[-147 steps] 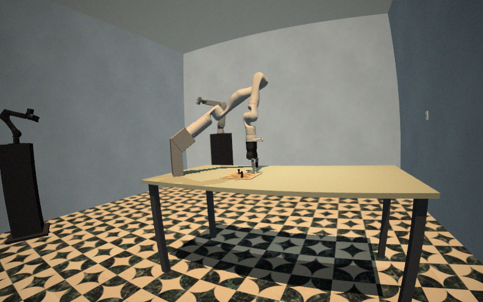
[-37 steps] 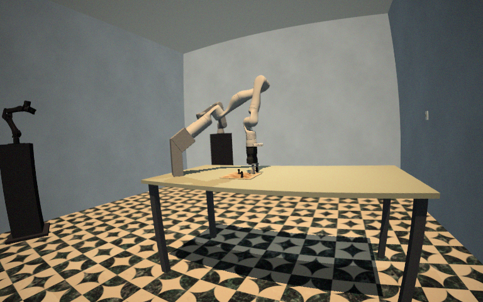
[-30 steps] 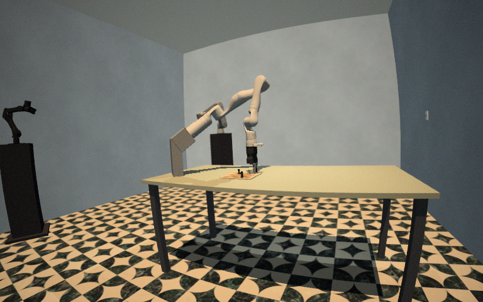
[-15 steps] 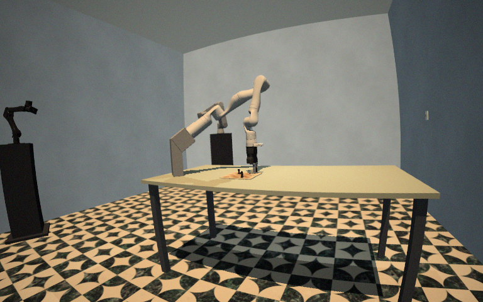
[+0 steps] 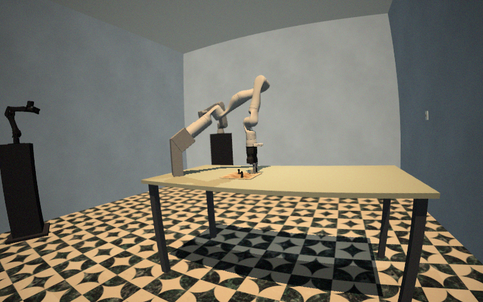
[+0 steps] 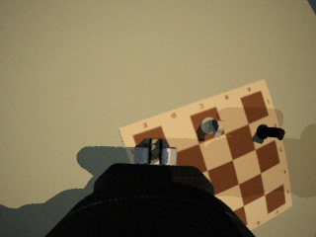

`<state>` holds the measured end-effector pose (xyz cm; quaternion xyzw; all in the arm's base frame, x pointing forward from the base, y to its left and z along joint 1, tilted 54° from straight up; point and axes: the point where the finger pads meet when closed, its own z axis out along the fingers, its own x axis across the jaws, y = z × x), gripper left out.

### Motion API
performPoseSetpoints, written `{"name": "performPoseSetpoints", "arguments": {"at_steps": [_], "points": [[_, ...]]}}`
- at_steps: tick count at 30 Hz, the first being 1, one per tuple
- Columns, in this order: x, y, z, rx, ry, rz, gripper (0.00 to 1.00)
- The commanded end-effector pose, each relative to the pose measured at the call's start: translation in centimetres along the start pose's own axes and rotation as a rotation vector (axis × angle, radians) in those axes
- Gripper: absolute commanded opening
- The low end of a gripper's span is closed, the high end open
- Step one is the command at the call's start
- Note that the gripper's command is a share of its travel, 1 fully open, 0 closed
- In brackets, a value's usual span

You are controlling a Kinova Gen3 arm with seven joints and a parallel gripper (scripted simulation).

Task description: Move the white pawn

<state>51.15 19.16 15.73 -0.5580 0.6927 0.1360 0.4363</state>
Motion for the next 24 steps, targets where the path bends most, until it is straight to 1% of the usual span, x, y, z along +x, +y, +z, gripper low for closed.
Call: {"name": "performPoseSetpoints", "arguments": {"at_steps": [1, 6, 10, 19, 21, 24], "points": [[0.0, 0.0, -0.1, 0.001, 0.000, 0.000, 0.00], [0.0, 0.0, -0.2, 0.001, 0.000, 0.000, 0.00], [0.0, 0.0, -0.7, 0.001, 0.000, 0.000, 0.00], [0.0, 0.0, -2.9, 0.001, 0.000, 0.000, 0.00], [0.0, 0.0, -2.9, 0.001, 0.000, 0.000, 0.00], [0.0, 0.0, -3.8, 0.001, 0.000, 0.000, 0.00]]}}
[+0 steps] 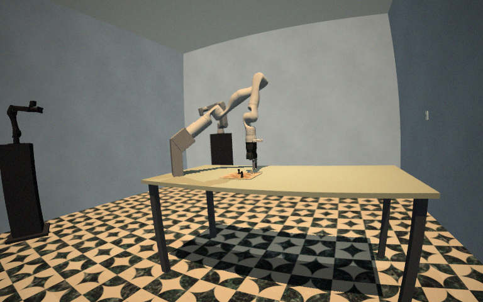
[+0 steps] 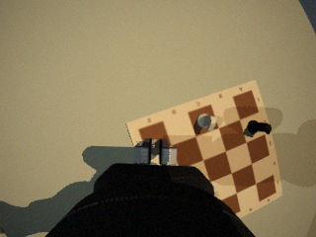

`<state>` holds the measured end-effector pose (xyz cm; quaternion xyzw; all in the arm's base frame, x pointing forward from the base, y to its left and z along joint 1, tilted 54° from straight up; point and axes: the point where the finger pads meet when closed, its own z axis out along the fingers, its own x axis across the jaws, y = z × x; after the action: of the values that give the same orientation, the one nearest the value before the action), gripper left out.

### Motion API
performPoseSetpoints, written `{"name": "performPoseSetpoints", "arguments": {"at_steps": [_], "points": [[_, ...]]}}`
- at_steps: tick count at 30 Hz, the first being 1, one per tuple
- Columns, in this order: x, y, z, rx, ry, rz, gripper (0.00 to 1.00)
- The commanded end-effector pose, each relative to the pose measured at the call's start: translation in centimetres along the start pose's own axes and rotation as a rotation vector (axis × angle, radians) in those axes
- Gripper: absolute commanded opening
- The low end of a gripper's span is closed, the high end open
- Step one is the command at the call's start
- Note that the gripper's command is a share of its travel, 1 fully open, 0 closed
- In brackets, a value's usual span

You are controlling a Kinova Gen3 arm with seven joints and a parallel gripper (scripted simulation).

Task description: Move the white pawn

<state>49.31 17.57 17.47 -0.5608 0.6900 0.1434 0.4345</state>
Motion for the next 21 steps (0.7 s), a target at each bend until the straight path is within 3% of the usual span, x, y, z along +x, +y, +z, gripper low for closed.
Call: {"name": "performPoseSetpoints", "arguments": {"at_steps": [1, 12, 21], "points": [[0.3, -0.6, -1.2, 0.017, 0.008, 0.000, 0.00], [0.3, -0.5, -4.8, 0.017, 0.008, 0.000, 0.00], [0.3, -0.5, -6.5, 0.017, 0.008, 0.000, 0.00]]}}
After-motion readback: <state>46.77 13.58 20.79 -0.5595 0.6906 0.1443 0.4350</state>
